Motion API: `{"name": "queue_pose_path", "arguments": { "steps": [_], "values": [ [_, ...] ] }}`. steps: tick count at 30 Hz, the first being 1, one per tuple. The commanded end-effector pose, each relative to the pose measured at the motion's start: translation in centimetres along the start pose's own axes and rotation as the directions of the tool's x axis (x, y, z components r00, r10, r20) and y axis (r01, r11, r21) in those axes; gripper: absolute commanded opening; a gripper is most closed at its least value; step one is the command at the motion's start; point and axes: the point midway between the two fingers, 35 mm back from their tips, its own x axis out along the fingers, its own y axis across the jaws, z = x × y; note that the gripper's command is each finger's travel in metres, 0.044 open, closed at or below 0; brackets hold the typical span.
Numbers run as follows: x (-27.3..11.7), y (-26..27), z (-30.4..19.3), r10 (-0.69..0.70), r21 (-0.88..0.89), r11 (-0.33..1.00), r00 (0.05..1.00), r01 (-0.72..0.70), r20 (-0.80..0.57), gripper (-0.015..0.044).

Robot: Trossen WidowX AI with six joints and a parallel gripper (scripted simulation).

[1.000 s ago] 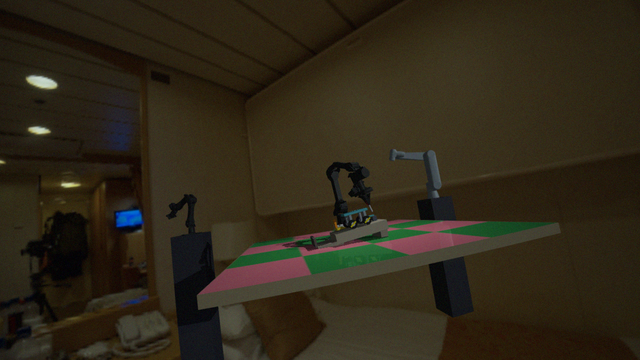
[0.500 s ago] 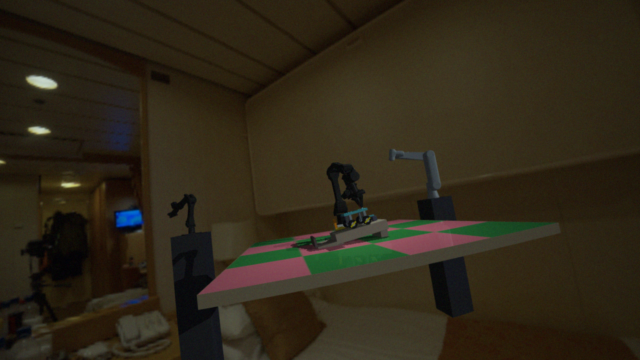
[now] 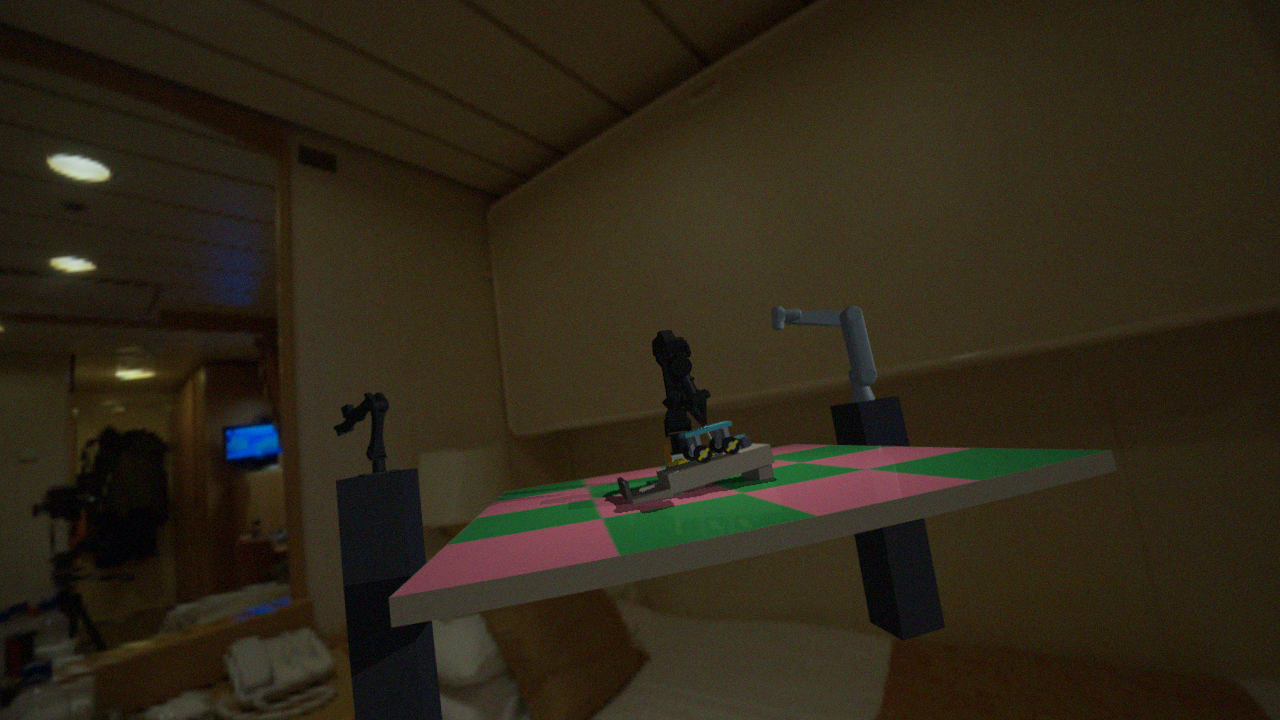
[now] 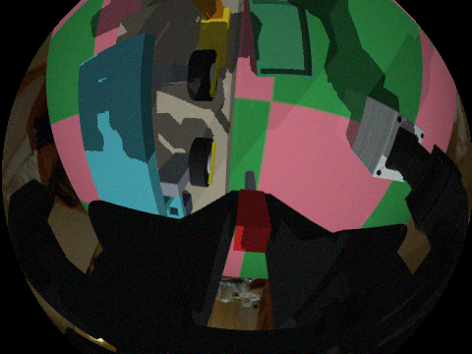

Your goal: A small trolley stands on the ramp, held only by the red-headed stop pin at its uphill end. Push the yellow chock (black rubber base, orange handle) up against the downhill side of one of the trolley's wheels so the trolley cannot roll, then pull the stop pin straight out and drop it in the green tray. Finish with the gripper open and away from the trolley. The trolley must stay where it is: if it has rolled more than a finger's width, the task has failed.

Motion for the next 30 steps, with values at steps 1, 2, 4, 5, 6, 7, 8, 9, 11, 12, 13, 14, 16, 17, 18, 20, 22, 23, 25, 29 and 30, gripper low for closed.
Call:
{"name": "queue_pose_path", "arguments": {
  "steps": [1, 2, 4, 5, 6, 7, 8, 9, 11, 12, 13, 14, 16, 17, 18, 20, 22, 23, 25, 29, 30],
  "values": [
    [-0.2, -0.1, 1.7, -0.004, -0.002, 1.000, 1.000, 0.004, -0.002, 0.0000],
    [-0.2, -0.1, 2.0, -0.004, -0.002, 1.000, 1.000, 0.004, -0.002, 0.0000],
    [-0.3, -0.1, 2.7, -0.004, -0.002, 1.000, 1.000, 0.004, -0.001, 0.0000],
    [-0.4, -0.1, 3.1, -0.004, -0.002, 1.000, 1.000, 0.004, -0.001, 0.0000],
    [-0.4, -0.1, 3.4, -0.004, -0.002, 1.000, 1.000, 0.004, 0.000, 0.0000],
    [-0.4, -0.1, 3.8, -0.004, -0.002, 1.000, 1.000, 0.004, 0.000, 0.0000],
    [-0.5, -0.1, 4.1, -0.004, -0.002, 1.000, 1.000, 0.004, 0.000, 0.0000],
    [-0.5, -0.1, 4.4, -0.004, -0.002, 1.000, 1.000, 0.004, 0.001, 0.0000],
    [-0.6, -0.1, 5.1, -0.005, -0.002, 1.000, 1.000, 0.005, 0.001, 0.0000],
    [-0.6, -0.1, 5.5, -0.005, -0.002, 1.000, 1.000, 0.005, 0.001, 0.0000],
    [-0.7, -0.2, 5.8, -0.005, -0.002, 1.000, 1.000, 0.005, 0.002, 0.0000],
    [-0.7, -0.2, 6.1, -0.005, -0.002, 1.000, 1.000, 0.005, 0.002, 0.0000],
    [-0.8, -0.2, 6.8, -0.005, -0.002, 1.000, 1.000, 0.005, 0.003, 0.0000],
    [-0.8, -0.2, 7.2, -0.005, -0.002, 1.000, 1.000, 0.005, 0.003, 0.0000],
    [-0.9, -0.2, 7.5, -0.005, -0.002, 1.000, 1.000, 0.005, 0.003, 0.0000],
    [-0.9, -0.3, 8.2, -0.005, -0.002, 1.000, 1.000, 0.005, 0.004, 0.0000],
    [-1.1, -0.3, 9.0, -0.005, -0.002, 1.000, 1.000, 0.005, 0.005, 0.0000],
    [-1.1, -0.3, 9.4, -0.005, -0.002, 1.000, 1.000, 0.005, 0.005, 0.0000],
    [-1.2, -0.4, 10.1, -0.005, -0.002, 1.000, 1.000, 0.005, 0.006, 0.0000],
    [-1.4, -0.5, 11.6, -0.005, -0.002, 1.000, 1.000, 0.005, 0.007, 0.0000],
    [-1.4, -0.5, 11.9, -0.005, -0.002, 1.000, 1.000, 0.005, 0.007, 0.0000]
  ]
}}
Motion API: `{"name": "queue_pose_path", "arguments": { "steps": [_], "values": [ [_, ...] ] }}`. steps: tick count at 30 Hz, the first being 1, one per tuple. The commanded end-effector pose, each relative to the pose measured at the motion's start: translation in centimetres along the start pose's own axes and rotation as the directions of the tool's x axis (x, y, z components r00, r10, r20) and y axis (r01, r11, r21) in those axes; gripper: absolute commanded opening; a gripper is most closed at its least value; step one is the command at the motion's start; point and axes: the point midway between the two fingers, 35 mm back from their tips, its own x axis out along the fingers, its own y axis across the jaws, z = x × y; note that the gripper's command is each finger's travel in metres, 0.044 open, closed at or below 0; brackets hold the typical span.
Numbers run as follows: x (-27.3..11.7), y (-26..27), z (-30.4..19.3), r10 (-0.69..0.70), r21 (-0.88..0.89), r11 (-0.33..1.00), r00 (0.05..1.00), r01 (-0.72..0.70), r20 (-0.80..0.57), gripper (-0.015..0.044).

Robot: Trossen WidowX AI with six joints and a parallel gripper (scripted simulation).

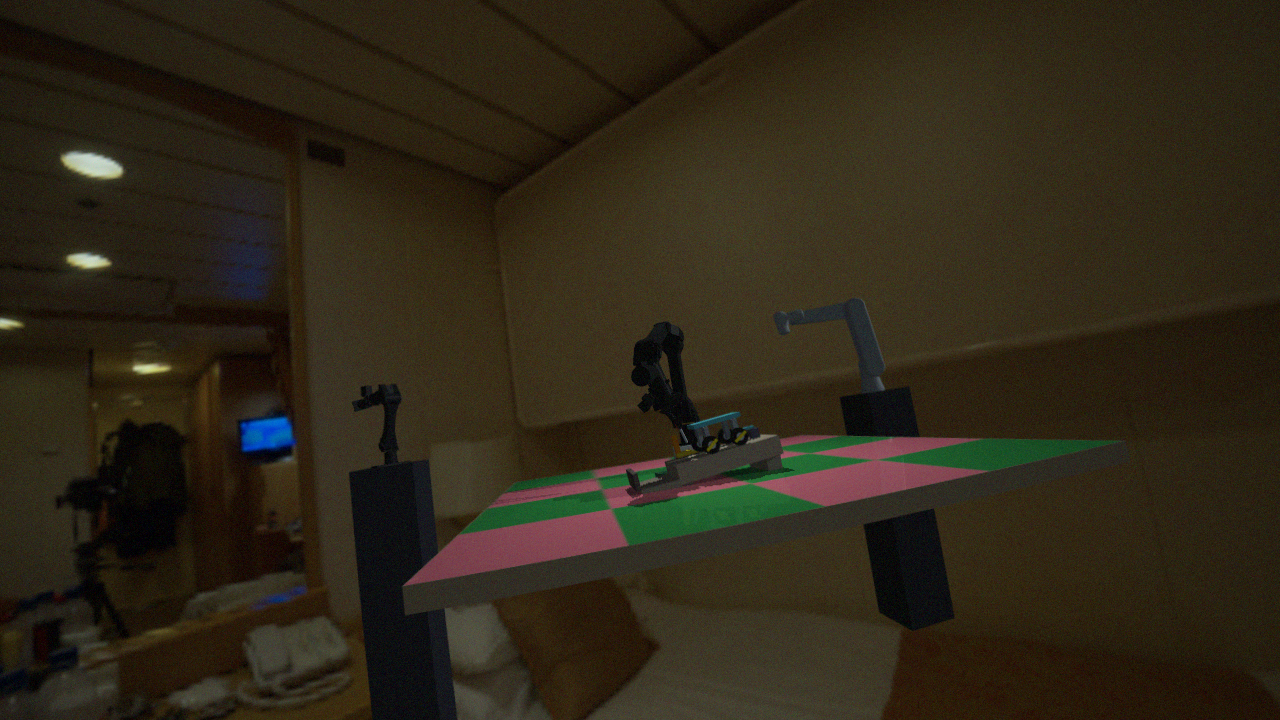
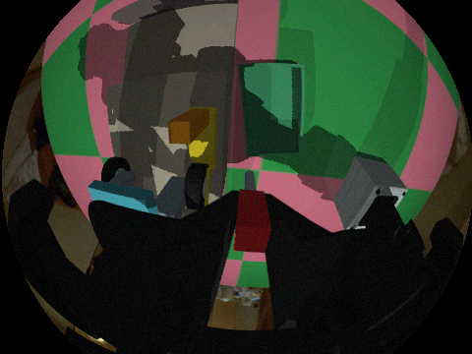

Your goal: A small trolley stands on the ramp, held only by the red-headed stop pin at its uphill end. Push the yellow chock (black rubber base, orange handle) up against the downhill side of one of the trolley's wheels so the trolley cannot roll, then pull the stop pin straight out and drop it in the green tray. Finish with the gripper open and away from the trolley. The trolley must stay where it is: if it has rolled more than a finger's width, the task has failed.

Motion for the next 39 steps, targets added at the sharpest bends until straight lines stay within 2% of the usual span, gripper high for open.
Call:
{"name": "queue_pose_path", "arguments": {
  "steps": [1, 8, 20, 29, 39],
  "values": [
    [-0.27, -0.20, 1.83, -0.003, -0.003, 1.000, 1.000, 0.003, 0.003, 0.0000],
    [-0.32, -0.24, 2.15, -0.003, 0.016, 1.000, 1.000, 0.003, 0.007, 0.0000],
    [-0.25, -0.32, 1.86, 0.009, 0.351, 0.936, 0.996, -0.038, 0.083, 0.0000],
    [-0.19, -0.33, 1.65, 0.008, 0.584, 0.807, 0.990, -0.090, 0.141, 0.0000],
    [-0.13, -0.31, 1.43, 0.000, 0.787, 0.595, 0.979, -0.163, 0.203, 0.0000]
  ]
}}
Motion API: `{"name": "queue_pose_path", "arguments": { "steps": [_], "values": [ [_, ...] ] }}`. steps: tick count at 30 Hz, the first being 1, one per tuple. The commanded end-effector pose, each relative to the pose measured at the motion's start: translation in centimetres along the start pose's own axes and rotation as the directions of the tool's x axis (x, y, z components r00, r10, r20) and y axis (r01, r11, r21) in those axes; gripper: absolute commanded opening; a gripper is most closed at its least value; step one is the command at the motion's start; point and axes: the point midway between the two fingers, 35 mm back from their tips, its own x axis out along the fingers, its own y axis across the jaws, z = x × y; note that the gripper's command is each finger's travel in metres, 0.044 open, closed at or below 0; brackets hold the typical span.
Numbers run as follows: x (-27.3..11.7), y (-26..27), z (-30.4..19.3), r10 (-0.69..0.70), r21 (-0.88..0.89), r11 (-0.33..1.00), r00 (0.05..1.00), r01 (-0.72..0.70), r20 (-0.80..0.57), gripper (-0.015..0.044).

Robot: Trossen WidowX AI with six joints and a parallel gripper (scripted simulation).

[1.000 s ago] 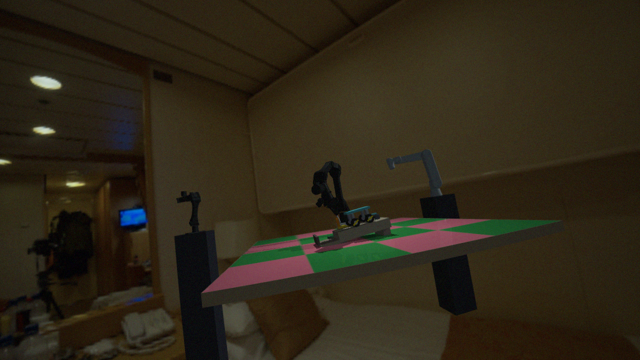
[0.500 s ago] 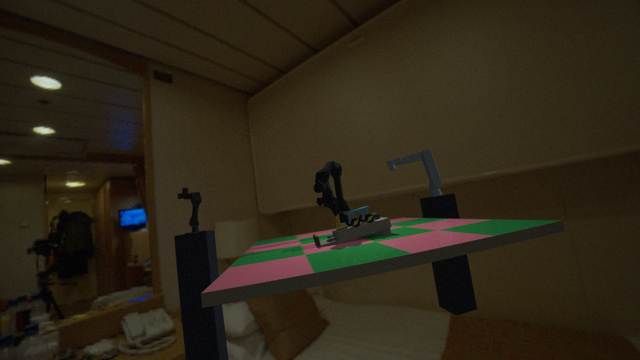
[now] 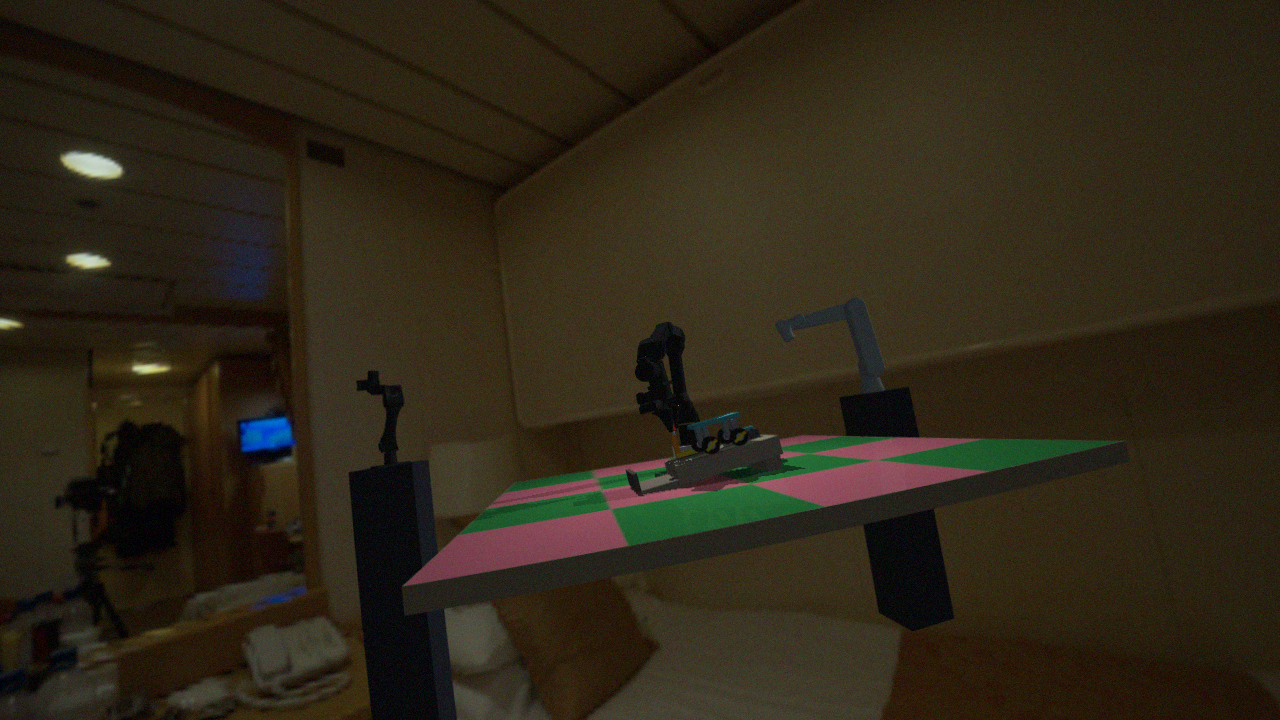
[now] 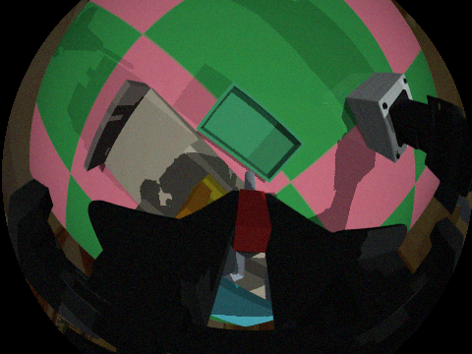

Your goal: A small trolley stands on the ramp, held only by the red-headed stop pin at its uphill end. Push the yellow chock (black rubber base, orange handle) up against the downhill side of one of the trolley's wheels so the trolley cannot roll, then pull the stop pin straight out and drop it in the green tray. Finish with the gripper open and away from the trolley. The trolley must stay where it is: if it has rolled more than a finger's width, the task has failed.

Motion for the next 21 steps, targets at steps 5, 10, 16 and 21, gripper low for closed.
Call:
{"name": "queue_pose_path", "arguments": {
  "steps": [5, 10, 16, 21],
  "values": [
    [-0.02, -0.10, -0.14, 0.042, 0.263, 0.963, 0.998, -0.052, 0.043, 0.0000],
    [-0.04, -0.16, -0.23, 0.064, 0.404, 0.911, 0.996, -0.085, 0.065, 0.0000],
    [-0.08, -0.21, -0.33, 0.089, 0.543, 0.831, 0.992, -0.122, 0.087, 0.0000],
    [-0.08, -0.21, -0.34, 0.090, 0.547, 0.828, 0.992, -0.123, 0.088, 0.0000]
  ]
}}
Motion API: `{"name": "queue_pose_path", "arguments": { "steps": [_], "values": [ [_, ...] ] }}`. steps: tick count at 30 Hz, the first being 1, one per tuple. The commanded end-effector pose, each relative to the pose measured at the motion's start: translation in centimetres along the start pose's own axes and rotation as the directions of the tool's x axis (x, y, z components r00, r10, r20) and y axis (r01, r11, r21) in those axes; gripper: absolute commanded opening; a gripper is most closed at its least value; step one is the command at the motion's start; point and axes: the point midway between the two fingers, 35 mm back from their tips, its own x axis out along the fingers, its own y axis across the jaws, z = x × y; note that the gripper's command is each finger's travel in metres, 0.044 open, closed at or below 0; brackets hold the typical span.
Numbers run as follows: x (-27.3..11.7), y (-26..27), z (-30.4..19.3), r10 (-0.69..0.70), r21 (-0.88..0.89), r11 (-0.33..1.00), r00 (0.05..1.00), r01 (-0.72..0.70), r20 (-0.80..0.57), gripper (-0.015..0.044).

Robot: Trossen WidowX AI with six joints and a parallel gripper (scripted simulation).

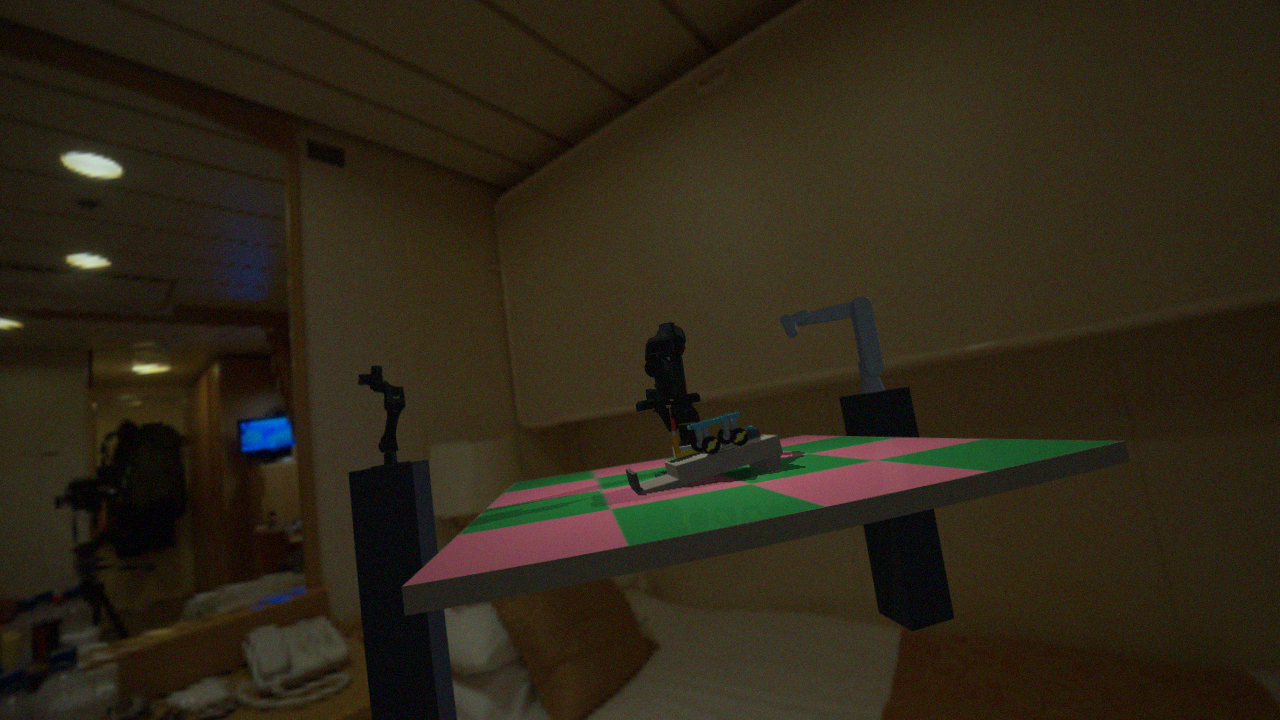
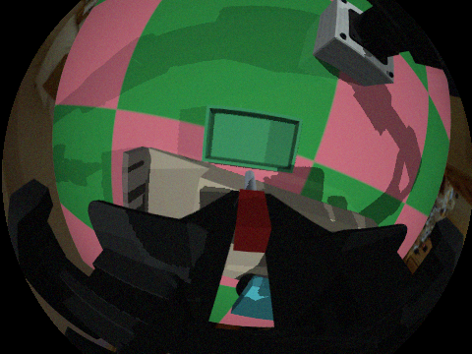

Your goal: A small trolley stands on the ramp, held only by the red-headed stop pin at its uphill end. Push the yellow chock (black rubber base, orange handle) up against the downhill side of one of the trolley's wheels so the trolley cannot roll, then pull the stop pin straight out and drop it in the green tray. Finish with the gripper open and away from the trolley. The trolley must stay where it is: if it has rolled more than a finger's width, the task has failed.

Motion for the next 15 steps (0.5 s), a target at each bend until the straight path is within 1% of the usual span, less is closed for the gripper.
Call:
{"name": "queue_pose_path", "arguments": {
  "steps": [1, 15],
  "values": [
    [0.0, 0.1, 0.0, 0.011, 0.032, 0.999, 1.000, -0.011, 0.000, 0.0000],
    [2.0, -0.3, 2.1, 0.012, 0.038, 0.999, 1.000, -0.012, 0.003, 0.0000]
  ]
}}
